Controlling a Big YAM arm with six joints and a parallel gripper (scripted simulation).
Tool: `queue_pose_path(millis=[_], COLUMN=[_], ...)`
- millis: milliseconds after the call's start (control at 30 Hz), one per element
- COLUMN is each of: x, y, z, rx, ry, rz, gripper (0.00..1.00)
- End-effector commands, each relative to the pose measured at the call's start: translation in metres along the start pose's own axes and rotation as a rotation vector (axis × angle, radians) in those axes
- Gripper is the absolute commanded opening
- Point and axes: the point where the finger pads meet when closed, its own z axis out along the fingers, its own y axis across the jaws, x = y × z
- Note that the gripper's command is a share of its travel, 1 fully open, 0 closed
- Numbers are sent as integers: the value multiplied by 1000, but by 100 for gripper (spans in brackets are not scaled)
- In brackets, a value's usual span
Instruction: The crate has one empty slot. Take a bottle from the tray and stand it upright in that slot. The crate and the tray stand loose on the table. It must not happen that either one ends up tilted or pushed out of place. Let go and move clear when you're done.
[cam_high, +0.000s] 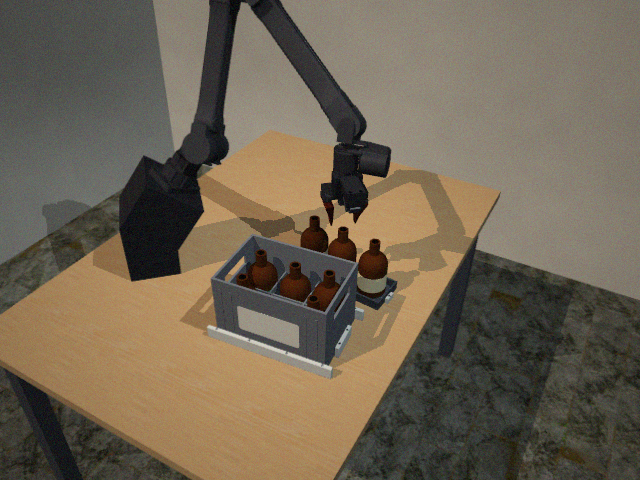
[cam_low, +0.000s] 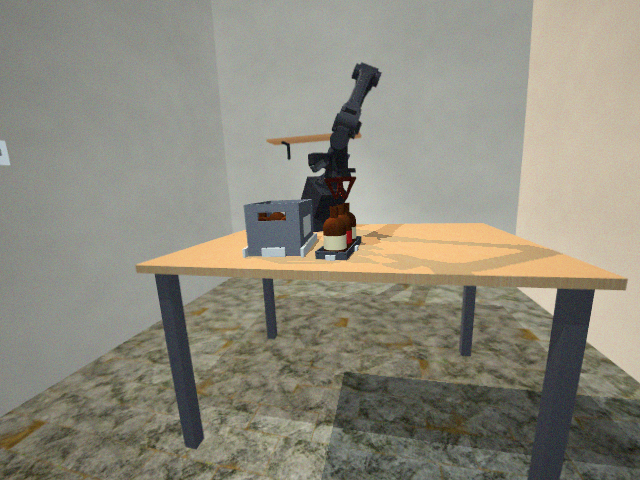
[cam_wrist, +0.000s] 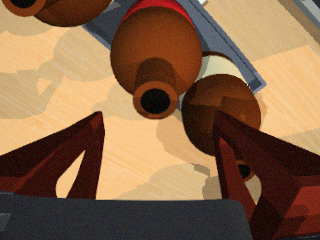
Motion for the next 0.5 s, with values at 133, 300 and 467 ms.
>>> queue_pose_path(millis=[133, 300, 467], x=[-1, -2, -3], y=[25, 26, 24], z=[-13, -13, -8], rx=[-40, -41, -29], ry=[-18, -18, -11], rz=[-15, -16, -10], gripper=[61, 61, 61])
